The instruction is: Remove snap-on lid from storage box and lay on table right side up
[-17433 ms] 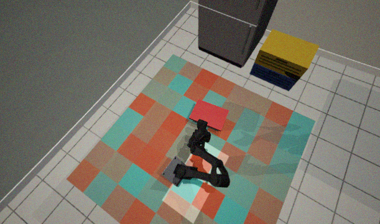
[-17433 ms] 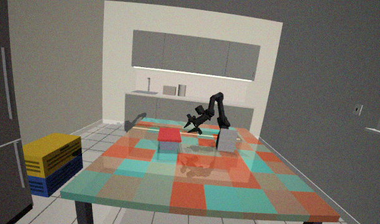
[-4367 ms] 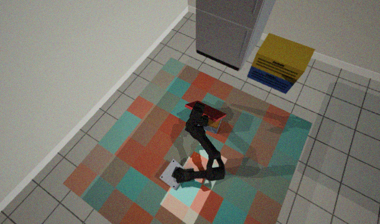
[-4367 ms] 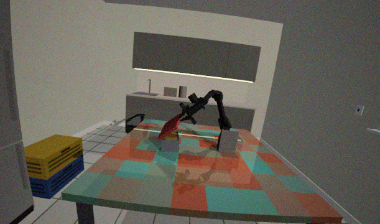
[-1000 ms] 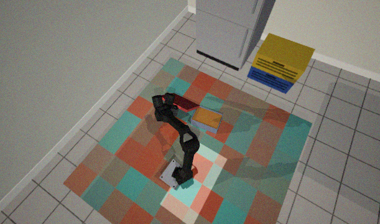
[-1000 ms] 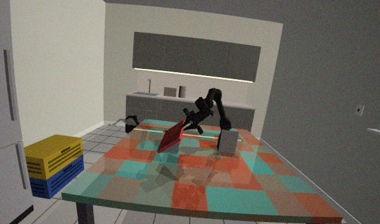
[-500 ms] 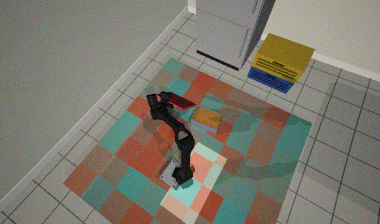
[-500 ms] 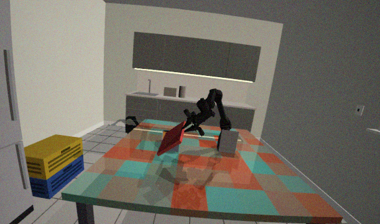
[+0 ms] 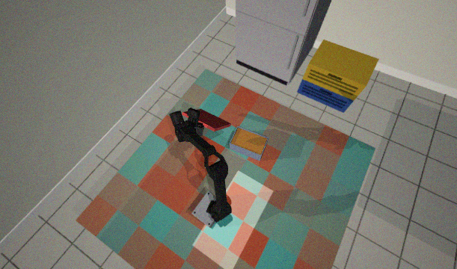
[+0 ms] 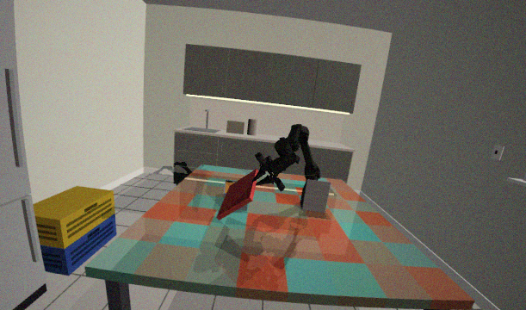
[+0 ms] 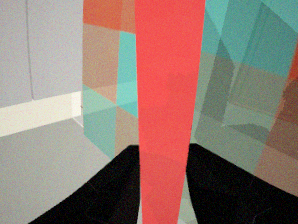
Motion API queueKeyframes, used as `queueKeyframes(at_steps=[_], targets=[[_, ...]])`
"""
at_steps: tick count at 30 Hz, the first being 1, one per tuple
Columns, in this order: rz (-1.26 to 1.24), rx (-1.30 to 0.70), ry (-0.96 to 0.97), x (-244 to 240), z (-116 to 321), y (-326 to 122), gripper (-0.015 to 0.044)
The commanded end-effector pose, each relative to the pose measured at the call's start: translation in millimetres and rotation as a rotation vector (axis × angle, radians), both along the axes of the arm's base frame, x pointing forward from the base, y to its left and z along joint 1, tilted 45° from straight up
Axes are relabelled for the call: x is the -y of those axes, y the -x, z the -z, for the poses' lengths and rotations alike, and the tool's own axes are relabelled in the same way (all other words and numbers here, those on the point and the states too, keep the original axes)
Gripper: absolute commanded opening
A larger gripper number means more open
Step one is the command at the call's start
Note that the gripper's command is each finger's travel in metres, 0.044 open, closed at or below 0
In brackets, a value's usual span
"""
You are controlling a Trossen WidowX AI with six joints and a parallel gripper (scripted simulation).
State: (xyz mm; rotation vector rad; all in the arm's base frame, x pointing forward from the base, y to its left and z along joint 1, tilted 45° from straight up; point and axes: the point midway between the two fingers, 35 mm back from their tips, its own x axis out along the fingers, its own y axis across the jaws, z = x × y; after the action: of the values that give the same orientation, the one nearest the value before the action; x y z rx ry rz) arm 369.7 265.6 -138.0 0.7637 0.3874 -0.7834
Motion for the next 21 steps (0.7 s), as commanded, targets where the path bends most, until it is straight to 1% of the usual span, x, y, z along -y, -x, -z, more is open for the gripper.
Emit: queueKeyframes(at_steps=[1,21], targets=[[-0.007,0.018,-0.010,-10.3,-2.3,-0.9,0.0000],[-0.007,0.018,-0.010,-2.7,5.1,1.2,0.0000]])
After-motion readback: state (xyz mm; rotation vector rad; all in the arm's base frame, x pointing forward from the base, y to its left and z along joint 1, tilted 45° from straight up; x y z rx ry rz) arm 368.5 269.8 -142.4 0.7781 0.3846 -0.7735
